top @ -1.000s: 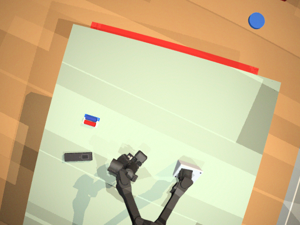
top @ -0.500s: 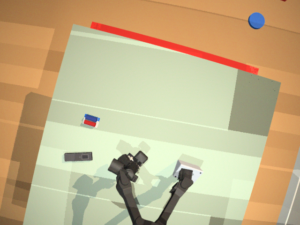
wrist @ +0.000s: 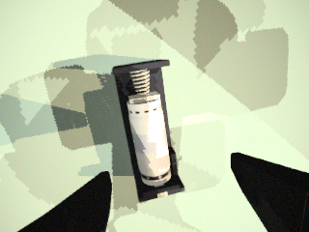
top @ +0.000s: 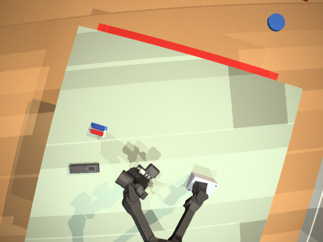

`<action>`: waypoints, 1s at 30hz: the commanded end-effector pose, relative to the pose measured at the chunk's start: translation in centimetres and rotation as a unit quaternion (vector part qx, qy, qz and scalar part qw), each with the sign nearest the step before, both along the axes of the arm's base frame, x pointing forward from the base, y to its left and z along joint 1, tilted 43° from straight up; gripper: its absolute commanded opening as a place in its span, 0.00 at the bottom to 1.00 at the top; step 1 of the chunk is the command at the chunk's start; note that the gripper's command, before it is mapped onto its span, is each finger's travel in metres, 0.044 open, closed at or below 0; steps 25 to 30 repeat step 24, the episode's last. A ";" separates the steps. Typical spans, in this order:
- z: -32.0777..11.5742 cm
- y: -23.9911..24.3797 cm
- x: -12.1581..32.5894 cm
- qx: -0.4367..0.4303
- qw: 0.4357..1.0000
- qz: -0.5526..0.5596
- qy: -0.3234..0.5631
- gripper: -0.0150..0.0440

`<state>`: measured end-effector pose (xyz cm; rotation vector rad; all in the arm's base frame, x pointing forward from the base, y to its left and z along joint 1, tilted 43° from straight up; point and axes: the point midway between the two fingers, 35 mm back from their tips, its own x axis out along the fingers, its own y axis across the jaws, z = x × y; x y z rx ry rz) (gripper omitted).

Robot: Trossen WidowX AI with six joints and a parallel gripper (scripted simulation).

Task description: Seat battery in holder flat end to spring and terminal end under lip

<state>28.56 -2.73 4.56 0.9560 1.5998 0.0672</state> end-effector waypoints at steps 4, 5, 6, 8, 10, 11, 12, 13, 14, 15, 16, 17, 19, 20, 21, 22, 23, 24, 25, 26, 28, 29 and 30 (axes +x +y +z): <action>2.7 -2.5 -0.5 -0.005 1.000 0.002 -0.011 1.00; 2.7 -2.5 -0.5 -0.005 1.000 0.002 -0.011 1.00; 2.7 -2.5 -0.5 -0.005 1.000 0.002 -0.011 1.00; 2.7 -2.5 -0.5 -0.005 1.000 0.002 -0.011 1.00; 2.7 -2.5 -0.5 -0.005 1.000 0.002 -0.011 1.00; 2.7 -2.5 -0.5 -0.005 1.000 0.002 -0.011 1.00; 2.7 -2.5 -0.5 -0.005 1.000 0.002 -0.011 1.00; 2.7 -2.5 -0.5 -0.005 1.000 0.002 -0.011 1.00; 2.7 -2.5 -0.5 -0.005 1.000 0.002 -0.011 1.00; 2.7 -2.5 -0.5 -0.005 1.000 0.002 -0.011 1.00; 2.7 -2.5 -0.5 -0.005 1.000 0.002 -0.011 1.00; 2.7 -2.5 -0.5 -0.005 1.000 0.002 -0.011 1.00; 2.7 -2.5 -0.5 -0.005 1.000 0.002 -0.011 1.00; 2.7 -2.5 -0.5 -0.005 1.000 0.002 -0.011 1.00; 2.7 -2.5 -0.5 -0.005 1.000 0.002 -0.011 1.00; 2.7 -2.5 -0.5 -0.005 1.000 0.002 -0.011 1.00; 2.7 -2.5 -0.5 -0.005 1.000 0.002 -0.011 1.00; 2.7 -2.5 -0.5 -0.005 1.000 0.002 -0.011 1.00; 2.7 -2.5 -0.5 -0.005 1.000 0.002 -0.011 1.00; 2.7 -2.5 -0.5 -0.005 1.000 0.002 -0.011 1.00; 2.7 -2.5 -0.5 -0.005 1.000 0.002 -0.011 1.00; 2.7 -2.5 -0.5 -0.005 1.000 0.002 -0.011 1.00; 2.7 -2.5 -0.5 -0.005 1.000 0.002 -0.011 1.00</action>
